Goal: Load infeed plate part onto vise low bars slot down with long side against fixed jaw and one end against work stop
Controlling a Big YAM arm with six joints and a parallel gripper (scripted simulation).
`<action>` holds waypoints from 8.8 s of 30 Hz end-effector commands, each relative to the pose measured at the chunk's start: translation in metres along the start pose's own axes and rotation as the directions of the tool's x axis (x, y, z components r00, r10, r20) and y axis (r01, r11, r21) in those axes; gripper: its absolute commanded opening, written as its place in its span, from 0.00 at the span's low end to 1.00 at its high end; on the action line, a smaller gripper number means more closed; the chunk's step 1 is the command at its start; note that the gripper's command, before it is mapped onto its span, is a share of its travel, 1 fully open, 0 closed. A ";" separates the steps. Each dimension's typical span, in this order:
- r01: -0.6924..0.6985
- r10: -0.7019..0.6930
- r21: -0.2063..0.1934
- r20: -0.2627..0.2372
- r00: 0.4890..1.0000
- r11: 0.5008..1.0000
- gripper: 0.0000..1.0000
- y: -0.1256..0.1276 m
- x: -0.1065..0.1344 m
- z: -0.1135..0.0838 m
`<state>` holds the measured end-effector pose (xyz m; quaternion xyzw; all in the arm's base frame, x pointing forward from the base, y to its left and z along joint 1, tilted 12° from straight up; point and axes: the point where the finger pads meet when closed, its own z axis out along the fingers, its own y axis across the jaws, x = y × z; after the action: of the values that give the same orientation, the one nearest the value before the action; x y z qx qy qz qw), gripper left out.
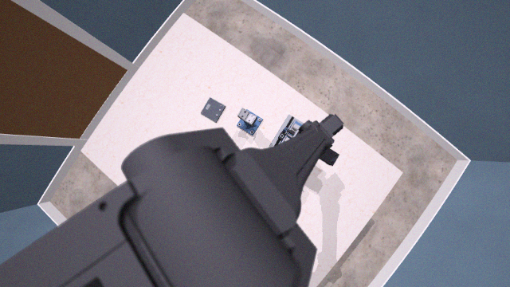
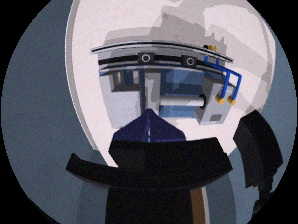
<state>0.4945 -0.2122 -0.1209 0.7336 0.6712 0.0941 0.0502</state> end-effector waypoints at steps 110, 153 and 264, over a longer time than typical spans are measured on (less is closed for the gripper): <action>-0.002 0.002 -0.001 0.001 1.000 1.000 0.00 0.018 0.003 0.011; -0.001 0.001 -0.007 0.002 1.000 1.000 0.00 0.026 0.003 0.011; -0.003 0.003 0.012 -0.003 1.000 1.000 0.00 -0.003 -0.003 -0.051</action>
<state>0.4855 -0.2141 -0.0673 0.7359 0.6687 0.0936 0.0508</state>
